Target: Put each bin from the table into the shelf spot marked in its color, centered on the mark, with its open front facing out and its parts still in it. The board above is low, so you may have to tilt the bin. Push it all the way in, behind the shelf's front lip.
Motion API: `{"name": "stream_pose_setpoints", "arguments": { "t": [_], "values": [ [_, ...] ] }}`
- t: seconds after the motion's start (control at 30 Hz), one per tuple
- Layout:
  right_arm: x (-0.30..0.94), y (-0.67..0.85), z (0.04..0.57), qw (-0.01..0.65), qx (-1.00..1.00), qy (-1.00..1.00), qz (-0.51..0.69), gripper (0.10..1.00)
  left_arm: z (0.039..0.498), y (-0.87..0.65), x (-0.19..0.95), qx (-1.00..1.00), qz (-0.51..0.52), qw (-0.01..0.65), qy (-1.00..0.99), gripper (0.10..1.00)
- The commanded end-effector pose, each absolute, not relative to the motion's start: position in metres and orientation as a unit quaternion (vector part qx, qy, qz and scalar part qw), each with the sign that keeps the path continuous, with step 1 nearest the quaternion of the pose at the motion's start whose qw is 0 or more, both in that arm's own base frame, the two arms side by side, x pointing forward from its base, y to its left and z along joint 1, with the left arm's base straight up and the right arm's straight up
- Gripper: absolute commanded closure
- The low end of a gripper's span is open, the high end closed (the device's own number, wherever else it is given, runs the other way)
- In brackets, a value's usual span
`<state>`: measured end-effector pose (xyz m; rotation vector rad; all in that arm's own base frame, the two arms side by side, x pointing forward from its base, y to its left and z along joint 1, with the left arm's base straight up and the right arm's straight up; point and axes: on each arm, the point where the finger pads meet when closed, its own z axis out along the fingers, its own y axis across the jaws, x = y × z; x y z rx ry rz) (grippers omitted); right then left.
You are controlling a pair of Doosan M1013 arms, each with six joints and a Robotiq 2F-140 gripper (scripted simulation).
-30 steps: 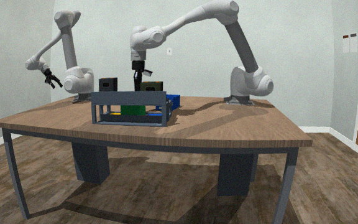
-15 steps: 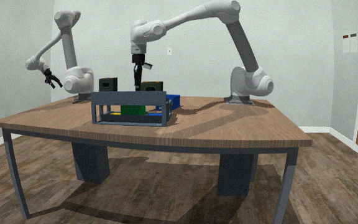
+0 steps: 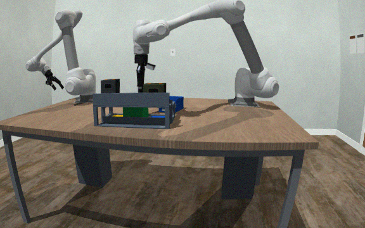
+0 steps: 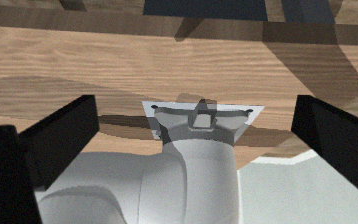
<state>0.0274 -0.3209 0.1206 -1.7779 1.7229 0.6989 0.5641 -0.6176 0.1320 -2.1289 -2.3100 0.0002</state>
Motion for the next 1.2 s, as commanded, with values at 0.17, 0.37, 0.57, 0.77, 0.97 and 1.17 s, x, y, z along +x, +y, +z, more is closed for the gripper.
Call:
{"name": "stream_pose_setpoints", "arguments": {
  "t": [0.17,0.37,0.57,0.77,0.97,1.17],
  "values": [
    [0.028,-0.321,0.121,0.281,-0.663,0.643,0.26,0.098,0.136,-0.613,0.559,-0.662,0.0,-0.001,-0.75,0.999],
    [0.028,-0.321,0.121,0.281,-0.663,0.643,0.26,0.098,0.151,-0.588,0.532,-0.583,0.0,-0.001,-0.813,0.999],
    [0.028,-0.321,0.121,0.281,-0.663,0.643,0.26,0.098,0.165,-0.556,0.499,-0.477,0.0,-0.001,-0.879,0.999],
    [0.028,-0.321,0.121,0.281,-0.663,0.643,0.26,0.098,0.174,-0.527,0.47,-0.381,0.0,-0.001,-0.925,0.999],
    [0.028,-0.321,0.121,0.281,-0.663,0.643,0.26,0.098,0.183,-0.491,0.435,-0.259,0.0,-0.001,-0.966,0.999],
    [0.028,-0.321,0.121,0.281,-0.663,0.643,0.26,0.098,0.187,-0.454,0.4,-0.134,0.0,0.0,-0.991,0.999]
  ]
}}
